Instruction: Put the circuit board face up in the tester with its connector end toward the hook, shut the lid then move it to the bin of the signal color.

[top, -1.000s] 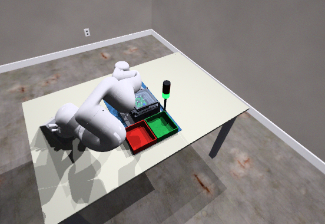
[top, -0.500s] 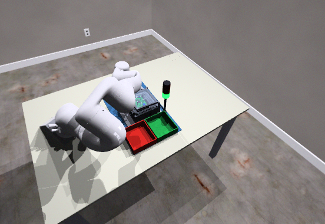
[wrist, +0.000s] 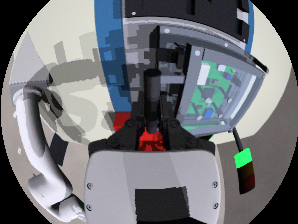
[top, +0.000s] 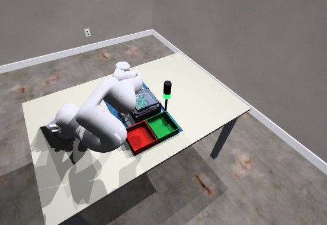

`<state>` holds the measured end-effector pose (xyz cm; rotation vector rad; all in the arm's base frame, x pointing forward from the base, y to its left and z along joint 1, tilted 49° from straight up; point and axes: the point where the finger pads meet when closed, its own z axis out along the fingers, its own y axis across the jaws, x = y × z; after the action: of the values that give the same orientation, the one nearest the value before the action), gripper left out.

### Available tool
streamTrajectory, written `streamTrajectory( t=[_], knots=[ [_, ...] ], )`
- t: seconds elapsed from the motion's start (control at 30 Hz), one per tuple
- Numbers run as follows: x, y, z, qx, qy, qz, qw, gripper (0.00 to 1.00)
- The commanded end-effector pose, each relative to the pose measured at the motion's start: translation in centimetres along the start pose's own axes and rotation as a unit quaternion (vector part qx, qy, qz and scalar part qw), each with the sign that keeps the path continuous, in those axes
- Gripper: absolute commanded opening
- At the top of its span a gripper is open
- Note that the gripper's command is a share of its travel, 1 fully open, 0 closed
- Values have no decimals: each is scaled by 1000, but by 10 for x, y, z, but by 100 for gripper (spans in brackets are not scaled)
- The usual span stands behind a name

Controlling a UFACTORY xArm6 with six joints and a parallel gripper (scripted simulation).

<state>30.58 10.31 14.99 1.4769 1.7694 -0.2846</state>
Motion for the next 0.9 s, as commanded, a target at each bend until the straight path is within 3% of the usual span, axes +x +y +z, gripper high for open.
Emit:
streamTrajectory(
  t=[0.0,0.87],
  knots=[
    [0,1,-1,-1,1,1,1000,0],
    [0,1,-4,-1,1,1,1000,0]
  ],
)
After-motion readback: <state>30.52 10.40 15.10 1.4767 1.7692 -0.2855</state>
